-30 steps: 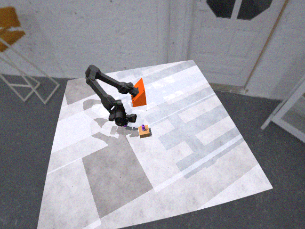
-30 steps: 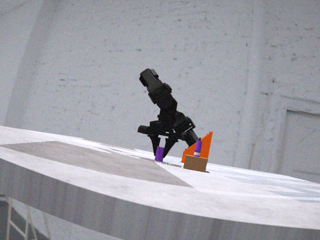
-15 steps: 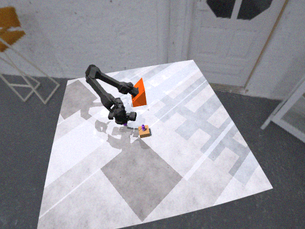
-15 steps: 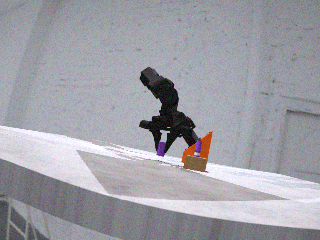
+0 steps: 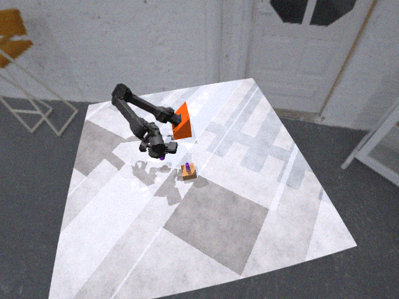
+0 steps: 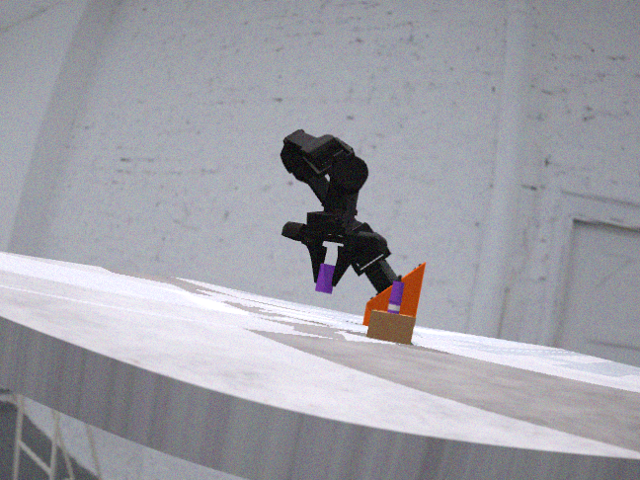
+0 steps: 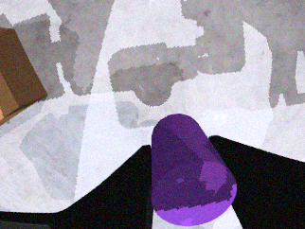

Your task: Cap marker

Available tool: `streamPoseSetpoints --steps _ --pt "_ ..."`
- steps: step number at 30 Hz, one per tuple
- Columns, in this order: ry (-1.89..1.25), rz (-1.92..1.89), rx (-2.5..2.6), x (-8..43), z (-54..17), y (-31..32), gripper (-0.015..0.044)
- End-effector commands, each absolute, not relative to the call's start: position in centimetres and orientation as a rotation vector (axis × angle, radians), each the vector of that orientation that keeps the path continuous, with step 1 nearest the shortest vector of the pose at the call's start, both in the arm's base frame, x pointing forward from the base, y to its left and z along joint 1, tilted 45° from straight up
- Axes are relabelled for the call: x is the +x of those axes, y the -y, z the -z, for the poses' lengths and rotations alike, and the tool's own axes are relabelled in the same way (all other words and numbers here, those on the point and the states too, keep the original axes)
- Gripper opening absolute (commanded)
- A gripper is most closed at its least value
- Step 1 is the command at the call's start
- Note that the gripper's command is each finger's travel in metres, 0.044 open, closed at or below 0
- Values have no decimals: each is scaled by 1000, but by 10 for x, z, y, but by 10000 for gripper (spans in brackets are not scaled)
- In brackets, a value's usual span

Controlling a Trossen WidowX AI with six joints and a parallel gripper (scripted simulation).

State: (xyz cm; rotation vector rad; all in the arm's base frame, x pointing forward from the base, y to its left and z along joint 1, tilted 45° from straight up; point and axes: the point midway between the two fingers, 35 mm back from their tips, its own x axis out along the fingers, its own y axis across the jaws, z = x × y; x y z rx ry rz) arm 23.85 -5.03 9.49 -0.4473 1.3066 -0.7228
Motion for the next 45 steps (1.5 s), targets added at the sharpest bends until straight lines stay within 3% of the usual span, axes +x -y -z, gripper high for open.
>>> streamPoseSetpoints --steps 1,45 --pt "-1306 723 -441 238 -100 46 0" --pt "-1310 706 -437 307 -74 -60 0"
